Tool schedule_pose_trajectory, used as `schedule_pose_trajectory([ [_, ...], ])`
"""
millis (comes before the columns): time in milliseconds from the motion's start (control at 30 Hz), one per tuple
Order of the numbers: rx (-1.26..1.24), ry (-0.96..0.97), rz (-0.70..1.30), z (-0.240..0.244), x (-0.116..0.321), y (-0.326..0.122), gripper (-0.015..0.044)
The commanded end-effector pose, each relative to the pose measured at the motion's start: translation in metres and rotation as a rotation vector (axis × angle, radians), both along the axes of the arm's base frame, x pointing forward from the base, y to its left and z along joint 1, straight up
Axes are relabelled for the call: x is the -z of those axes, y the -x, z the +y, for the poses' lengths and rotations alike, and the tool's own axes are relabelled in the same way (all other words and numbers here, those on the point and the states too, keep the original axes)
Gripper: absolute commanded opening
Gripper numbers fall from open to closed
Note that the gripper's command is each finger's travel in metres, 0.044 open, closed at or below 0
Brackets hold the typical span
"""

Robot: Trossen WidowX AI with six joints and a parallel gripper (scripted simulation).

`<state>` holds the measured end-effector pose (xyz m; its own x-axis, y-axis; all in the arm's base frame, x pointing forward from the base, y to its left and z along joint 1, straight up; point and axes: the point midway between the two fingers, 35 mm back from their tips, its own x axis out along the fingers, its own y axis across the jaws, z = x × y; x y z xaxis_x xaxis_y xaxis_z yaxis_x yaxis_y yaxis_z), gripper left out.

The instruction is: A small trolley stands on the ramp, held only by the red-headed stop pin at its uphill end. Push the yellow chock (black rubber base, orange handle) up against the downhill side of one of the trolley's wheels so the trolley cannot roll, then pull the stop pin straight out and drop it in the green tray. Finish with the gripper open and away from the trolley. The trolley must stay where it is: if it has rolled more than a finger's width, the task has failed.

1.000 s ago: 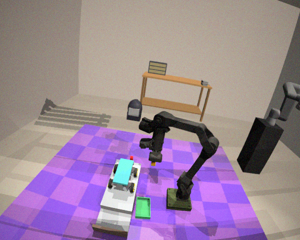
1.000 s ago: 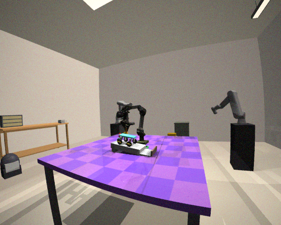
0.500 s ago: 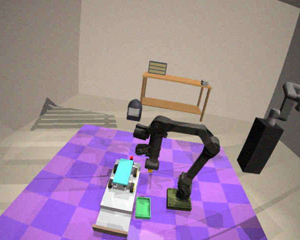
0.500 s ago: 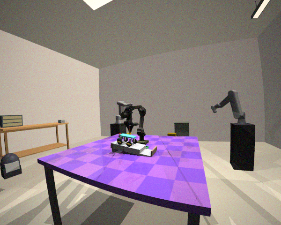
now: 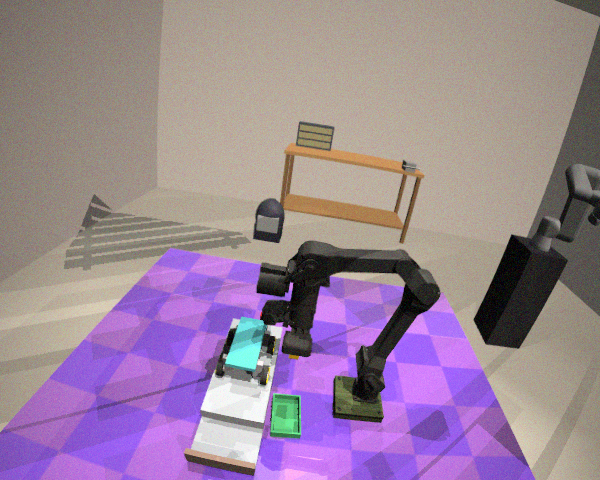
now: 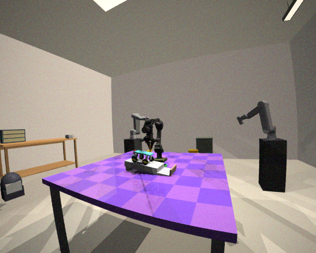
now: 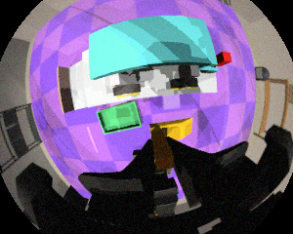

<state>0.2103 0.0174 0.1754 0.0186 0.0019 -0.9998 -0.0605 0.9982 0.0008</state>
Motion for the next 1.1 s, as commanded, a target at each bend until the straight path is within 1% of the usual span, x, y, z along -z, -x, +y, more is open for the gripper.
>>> schedule_pose_trajectory([
  [0,0.003,-0.002,-0.003,0.016,0.001,-0.003,0.0000],
  [1067,0.003,-0.013,-0.004,0.130,0.005,-0.022,0.0000],
])
